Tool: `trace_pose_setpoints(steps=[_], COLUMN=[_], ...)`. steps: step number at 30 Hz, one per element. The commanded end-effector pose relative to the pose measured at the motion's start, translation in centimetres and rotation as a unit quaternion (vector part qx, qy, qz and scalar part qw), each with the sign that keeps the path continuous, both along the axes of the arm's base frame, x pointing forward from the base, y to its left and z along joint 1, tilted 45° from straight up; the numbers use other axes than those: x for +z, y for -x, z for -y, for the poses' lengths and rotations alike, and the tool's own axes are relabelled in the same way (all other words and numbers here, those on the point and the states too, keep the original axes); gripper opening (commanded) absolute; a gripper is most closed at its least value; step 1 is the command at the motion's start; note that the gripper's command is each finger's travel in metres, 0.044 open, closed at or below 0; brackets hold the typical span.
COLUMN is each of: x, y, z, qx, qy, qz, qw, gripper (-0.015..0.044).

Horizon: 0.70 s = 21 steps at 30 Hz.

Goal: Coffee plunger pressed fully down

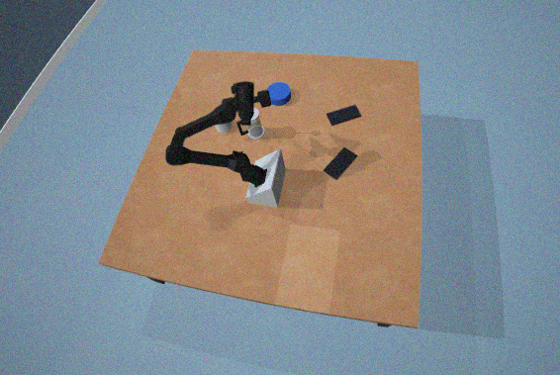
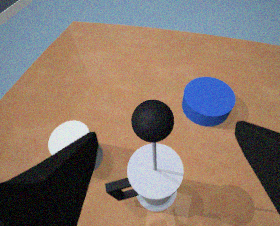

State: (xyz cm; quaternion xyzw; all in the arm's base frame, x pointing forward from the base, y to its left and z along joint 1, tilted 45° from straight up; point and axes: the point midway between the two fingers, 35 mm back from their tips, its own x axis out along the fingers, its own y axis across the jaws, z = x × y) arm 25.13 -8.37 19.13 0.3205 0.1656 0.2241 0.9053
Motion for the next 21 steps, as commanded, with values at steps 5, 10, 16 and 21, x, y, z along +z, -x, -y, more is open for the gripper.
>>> trace_pose_setpoints(steps=[5,10,16,21], x=[0.0,0.1,0.4,0.4], y=[-0.9,-1.4,-1.9,-1.9], z=[-0.6,-1.0,-1.5,-1.6], qx=[-0.003,-0.004,-0.006,-0.006], qy=[0.003,0.001,-0.004,-0.004], qz=[0.001,0.004,0.011,0.011], qw=[1.000,1.000,1.000,1.000], gripper=[0.0440,0.0440,0.0440,0.0335])
